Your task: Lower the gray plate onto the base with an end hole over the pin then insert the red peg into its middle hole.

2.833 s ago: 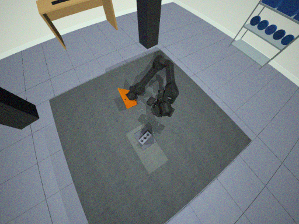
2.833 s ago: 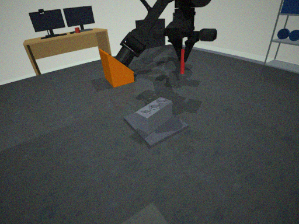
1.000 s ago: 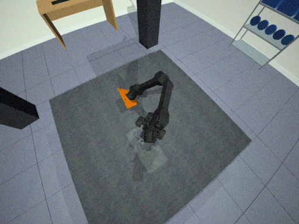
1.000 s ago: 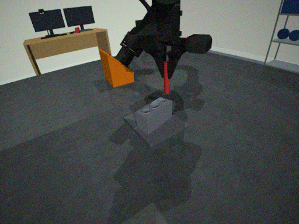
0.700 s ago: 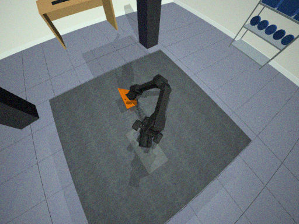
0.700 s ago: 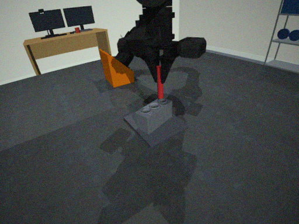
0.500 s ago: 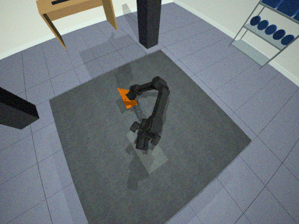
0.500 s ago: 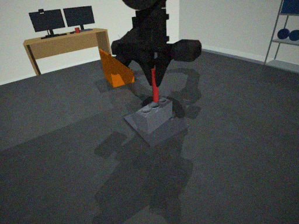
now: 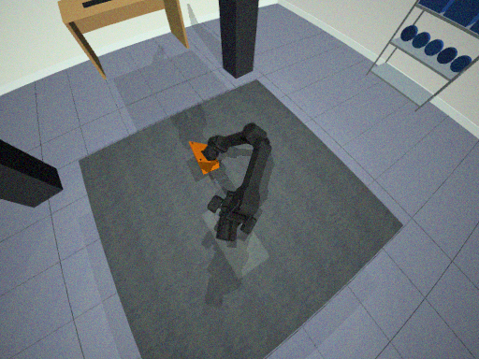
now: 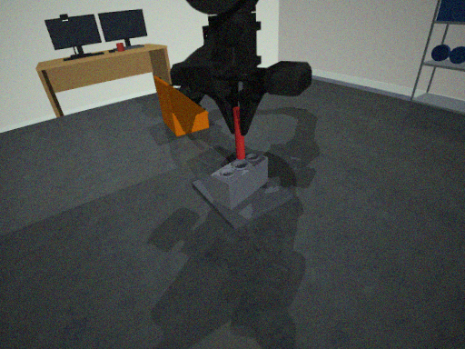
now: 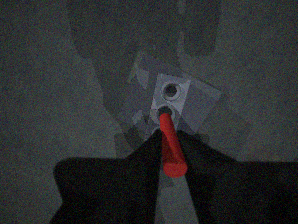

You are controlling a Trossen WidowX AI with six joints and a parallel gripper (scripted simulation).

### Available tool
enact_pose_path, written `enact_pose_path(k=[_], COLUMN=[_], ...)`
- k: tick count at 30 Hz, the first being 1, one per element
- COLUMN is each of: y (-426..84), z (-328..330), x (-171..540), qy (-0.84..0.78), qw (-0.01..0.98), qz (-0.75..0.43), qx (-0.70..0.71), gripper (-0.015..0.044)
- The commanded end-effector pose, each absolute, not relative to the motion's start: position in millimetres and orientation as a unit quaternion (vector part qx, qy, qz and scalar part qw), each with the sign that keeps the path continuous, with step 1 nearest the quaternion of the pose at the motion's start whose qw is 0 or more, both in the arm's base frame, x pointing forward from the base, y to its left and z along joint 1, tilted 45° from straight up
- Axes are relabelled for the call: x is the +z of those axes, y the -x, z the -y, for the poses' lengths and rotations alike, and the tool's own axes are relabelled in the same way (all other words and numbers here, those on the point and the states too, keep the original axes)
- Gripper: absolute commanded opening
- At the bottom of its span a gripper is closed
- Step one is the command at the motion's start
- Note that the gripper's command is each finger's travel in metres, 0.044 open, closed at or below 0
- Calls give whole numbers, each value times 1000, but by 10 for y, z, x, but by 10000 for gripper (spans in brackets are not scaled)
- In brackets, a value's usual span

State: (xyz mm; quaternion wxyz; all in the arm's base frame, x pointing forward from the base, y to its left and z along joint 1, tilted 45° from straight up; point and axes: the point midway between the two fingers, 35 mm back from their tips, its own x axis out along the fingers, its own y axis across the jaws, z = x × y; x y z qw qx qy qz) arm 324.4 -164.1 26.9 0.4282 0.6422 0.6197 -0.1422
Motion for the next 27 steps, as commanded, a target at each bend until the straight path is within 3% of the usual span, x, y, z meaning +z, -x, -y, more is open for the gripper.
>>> enact_pose_path(k=[1,27], y=[-3235,-3247], z=[1657,1617], x=[253,223], qy=[-640,-642], qw=[430,428], qz=[-621,-620], qx=[-142,-142], gripper=[0,0])
